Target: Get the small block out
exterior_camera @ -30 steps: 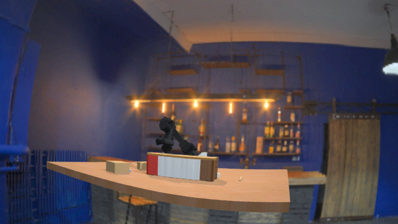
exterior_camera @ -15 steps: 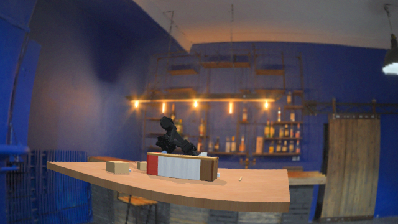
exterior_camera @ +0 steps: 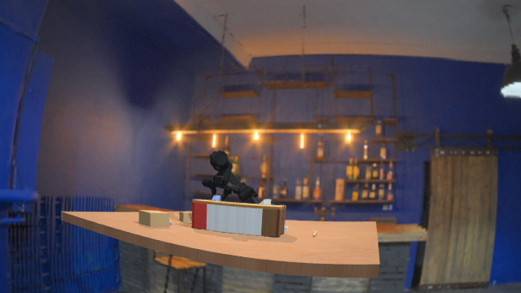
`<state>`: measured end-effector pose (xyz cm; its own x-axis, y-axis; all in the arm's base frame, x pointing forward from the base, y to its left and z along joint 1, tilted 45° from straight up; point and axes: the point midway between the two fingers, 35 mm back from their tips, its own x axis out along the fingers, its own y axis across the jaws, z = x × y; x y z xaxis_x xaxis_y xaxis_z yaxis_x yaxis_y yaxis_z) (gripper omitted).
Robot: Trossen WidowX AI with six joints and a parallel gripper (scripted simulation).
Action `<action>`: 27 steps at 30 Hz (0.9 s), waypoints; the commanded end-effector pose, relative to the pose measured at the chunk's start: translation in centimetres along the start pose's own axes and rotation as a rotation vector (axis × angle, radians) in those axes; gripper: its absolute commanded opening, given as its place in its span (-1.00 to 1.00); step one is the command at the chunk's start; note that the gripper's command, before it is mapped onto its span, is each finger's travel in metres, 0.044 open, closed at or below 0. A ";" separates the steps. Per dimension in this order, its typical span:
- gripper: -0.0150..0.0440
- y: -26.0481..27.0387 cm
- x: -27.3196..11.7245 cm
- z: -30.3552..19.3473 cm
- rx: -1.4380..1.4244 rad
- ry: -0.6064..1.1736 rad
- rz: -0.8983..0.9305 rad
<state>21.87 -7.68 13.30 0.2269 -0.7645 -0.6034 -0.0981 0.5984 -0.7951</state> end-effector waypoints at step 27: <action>-0.49 -0.5 -2.7 0.3 -1.290 0.044 -0.101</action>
<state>21.51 -6.17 14.97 0.2469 -0.8090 -0.5335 -0.9111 -0.0063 -0.4121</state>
